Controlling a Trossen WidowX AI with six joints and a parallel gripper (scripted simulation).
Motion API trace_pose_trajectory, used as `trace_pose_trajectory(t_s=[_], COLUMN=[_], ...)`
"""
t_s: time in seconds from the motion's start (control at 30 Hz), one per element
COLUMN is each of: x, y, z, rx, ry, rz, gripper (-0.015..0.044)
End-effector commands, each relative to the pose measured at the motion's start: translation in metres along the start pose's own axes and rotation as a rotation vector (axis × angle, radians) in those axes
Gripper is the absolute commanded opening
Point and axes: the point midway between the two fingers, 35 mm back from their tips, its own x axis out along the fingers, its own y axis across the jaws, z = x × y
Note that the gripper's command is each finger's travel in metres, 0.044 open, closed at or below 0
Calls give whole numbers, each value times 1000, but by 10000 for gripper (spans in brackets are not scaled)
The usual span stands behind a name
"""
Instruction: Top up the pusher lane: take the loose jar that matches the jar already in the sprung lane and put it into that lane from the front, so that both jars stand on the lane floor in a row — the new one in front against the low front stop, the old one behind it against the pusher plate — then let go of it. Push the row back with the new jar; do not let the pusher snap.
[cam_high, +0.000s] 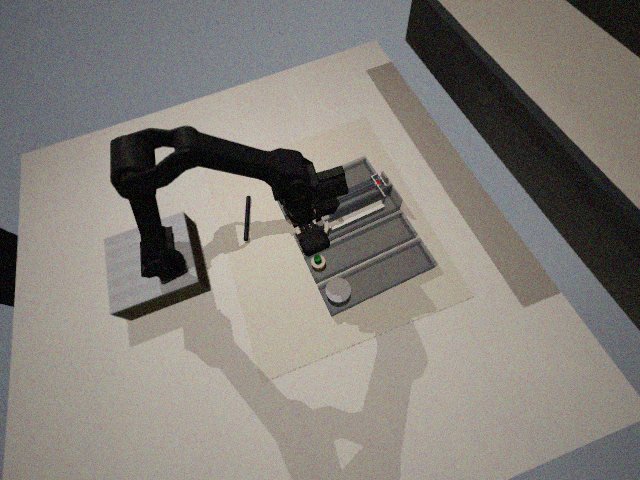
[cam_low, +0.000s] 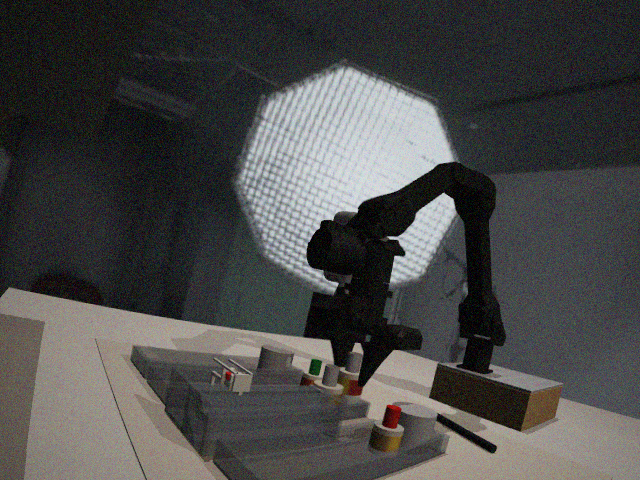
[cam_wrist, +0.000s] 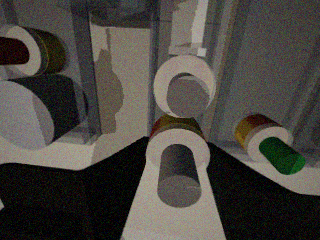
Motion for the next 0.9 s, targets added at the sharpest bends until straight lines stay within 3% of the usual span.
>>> trace_pose_trajectory(t_s=[0.0, 0.87], x=[-2, -2], y=[-1, -1], z=[7, 10], rx=[2, 2], ry=[-26, -26], rz=[-2, -2], gripper=[0, 0])
